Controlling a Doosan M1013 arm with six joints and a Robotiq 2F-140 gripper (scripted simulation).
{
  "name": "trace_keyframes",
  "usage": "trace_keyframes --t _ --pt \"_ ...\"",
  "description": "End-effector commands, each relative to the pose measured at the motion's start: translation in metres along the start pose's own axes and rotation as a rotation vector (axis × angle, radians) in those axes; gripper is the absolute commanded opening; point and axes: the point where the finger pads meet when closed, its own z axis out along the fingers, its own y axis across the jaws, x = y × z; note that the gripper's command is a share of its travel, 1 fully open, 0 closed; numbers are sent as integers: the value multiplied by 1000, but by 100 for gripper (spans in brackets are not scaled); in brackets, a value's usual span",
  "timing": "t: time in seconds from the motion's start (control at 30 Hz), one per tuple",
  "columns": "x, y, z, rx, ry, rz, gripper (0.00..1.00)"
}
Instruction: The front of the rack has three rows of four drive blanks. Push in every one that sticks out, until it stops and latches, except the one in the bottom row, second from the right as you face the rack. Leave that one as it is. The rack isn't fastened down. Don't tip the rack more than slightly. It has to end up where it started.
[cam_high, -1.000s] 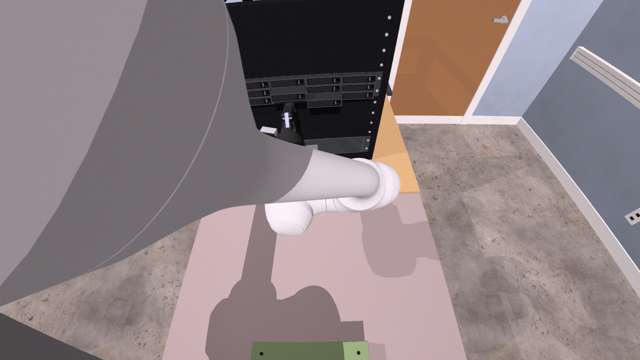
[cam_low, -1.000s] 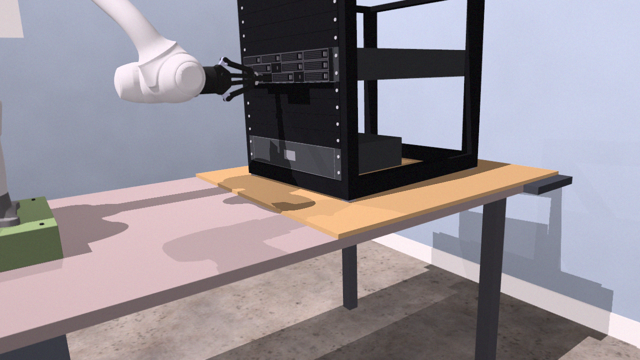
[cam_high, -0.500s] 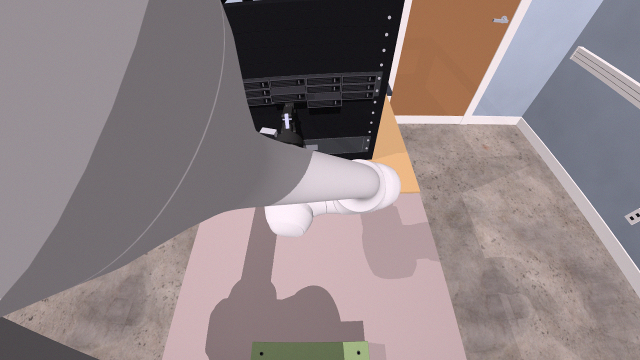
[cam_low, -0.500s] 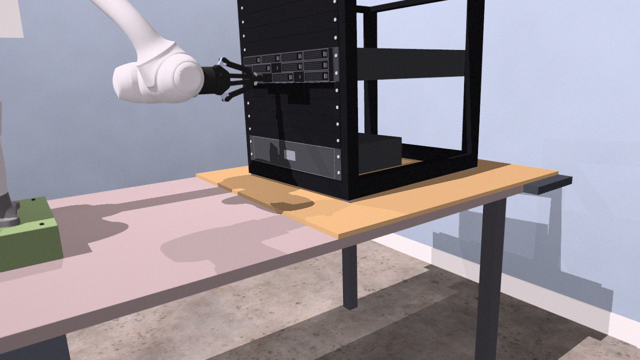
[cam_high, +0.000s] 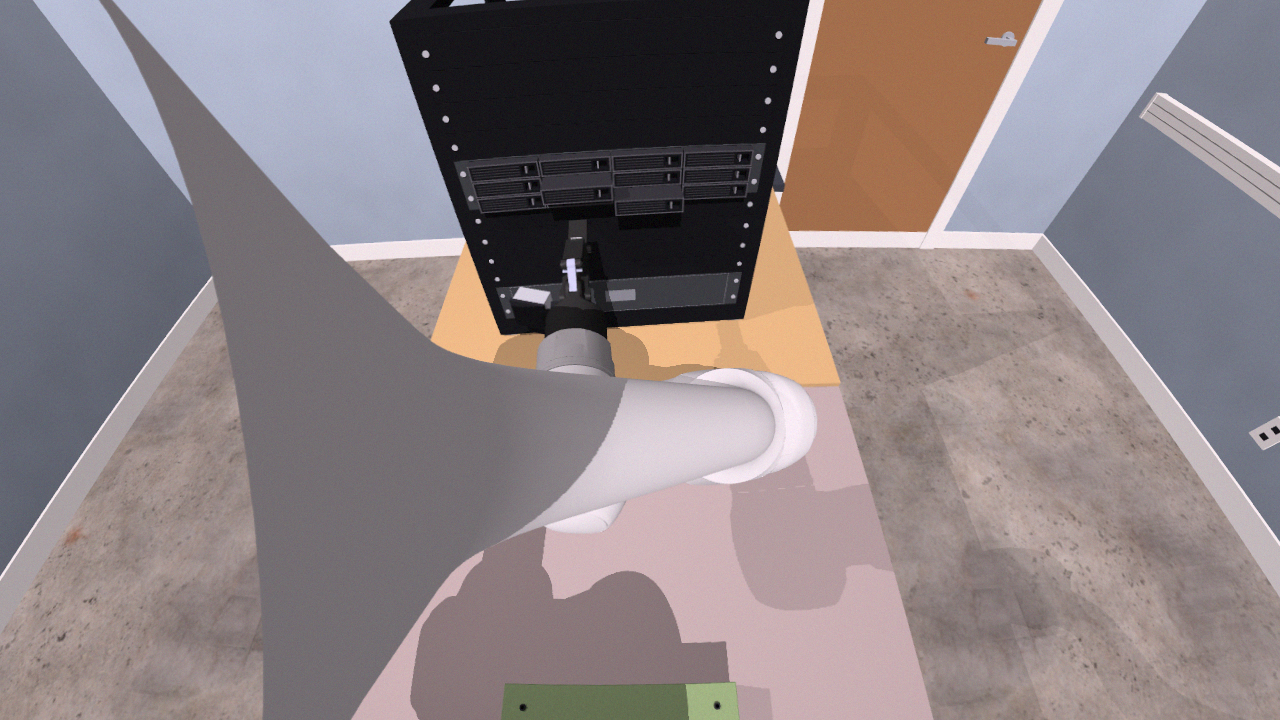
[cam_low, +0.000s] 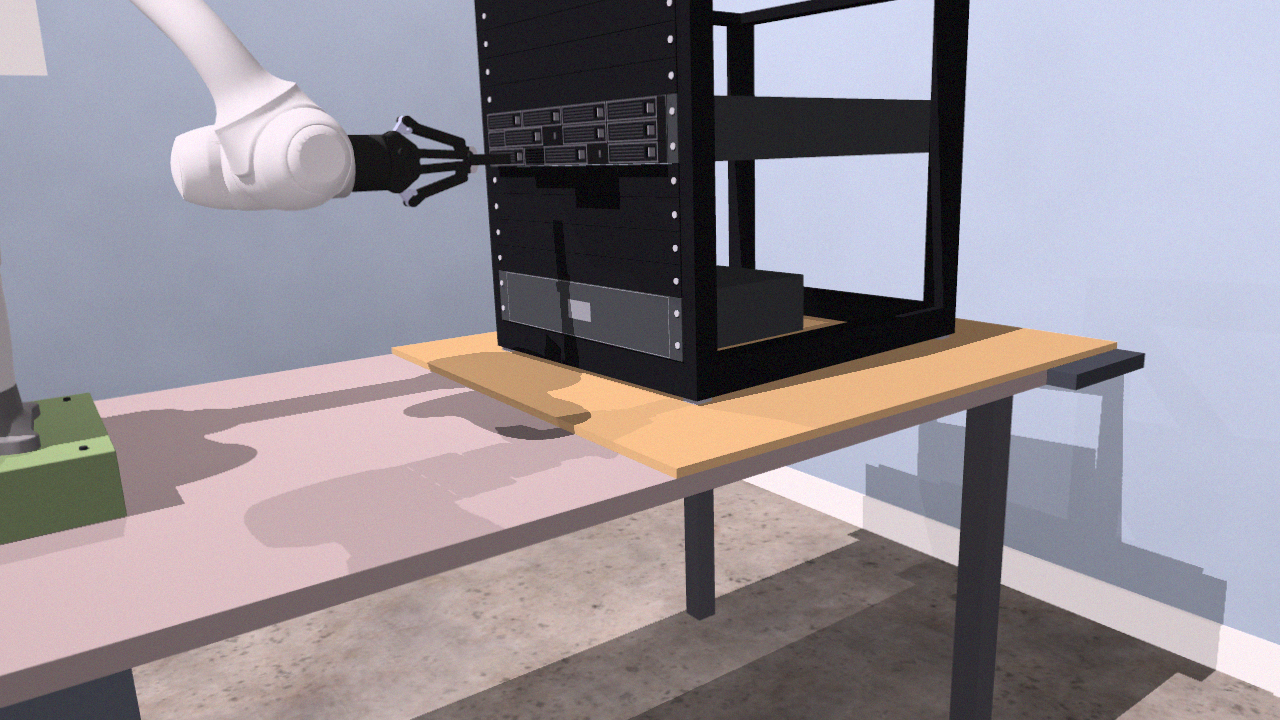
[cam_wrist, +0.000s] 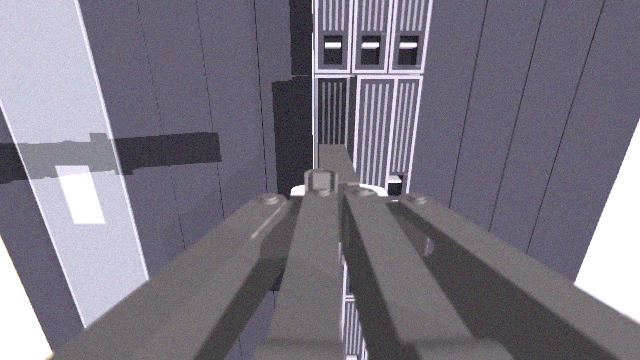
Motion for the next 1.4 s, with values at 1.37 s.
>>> trace_keyframes --t 1.37 --pt "-1 28 -17 -5 -1 -4 10"
